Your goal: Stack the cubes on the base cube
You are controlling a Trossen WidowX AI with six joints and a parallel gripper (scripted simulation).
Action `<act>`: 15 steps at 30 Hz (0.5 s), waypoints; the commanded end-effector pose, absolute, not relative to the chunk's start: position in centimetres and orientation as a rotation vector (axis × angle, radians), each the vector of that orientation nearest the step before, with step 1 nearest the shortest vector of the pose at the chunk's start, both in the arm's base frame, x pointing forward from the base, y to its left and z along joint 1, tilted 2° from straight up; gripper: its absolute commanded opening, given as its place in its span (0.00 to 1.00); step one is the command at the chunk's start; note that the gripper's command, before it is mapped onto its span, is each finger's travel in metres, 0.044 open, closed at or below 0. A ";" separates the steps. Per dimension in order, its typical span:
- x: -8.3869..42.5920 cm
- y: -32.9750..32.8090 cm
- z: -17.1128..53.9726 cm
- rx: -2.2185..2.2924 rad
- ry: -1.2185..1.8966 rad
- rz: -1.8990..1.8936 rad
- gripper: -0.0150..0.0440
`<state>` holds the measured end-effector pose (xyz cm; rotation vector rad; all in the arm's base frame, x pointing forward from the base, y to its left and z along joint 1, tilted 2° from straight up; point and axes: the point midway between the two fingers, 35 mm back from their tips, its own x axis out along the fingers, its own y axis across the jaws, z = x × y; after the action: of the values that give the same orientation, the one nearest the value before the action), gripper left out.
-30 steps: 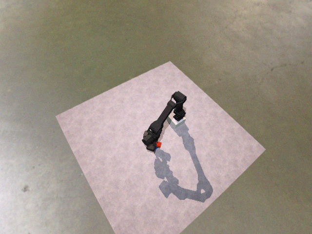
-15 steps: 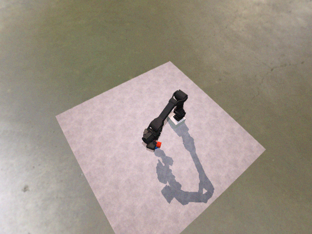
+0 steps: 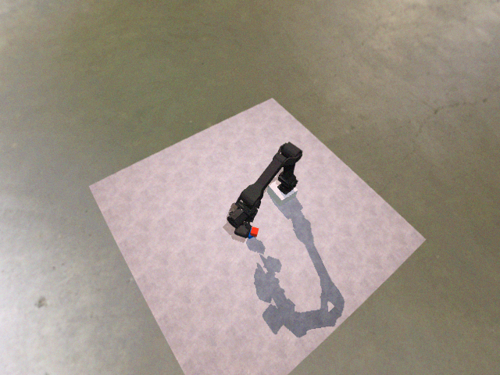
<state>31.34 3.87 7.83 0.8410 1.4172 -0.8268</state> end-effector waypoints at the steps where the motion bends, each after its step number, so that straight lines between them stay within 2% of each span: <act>1: 31.3 3.9 8.2 0.838 1.419 -0.825 0.65; 7: 31.4 3.9 8.9 0.841 1.417 -0.827 0.91; 10: 31.2 4.8 8.7 0.842 1.418 -0.827 0.93; 15: 29.3 11.8 9.0 0.846 1.422 -0.824 0.93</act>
<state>30.59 8.01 8.85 0.8571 1.4126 -0.8379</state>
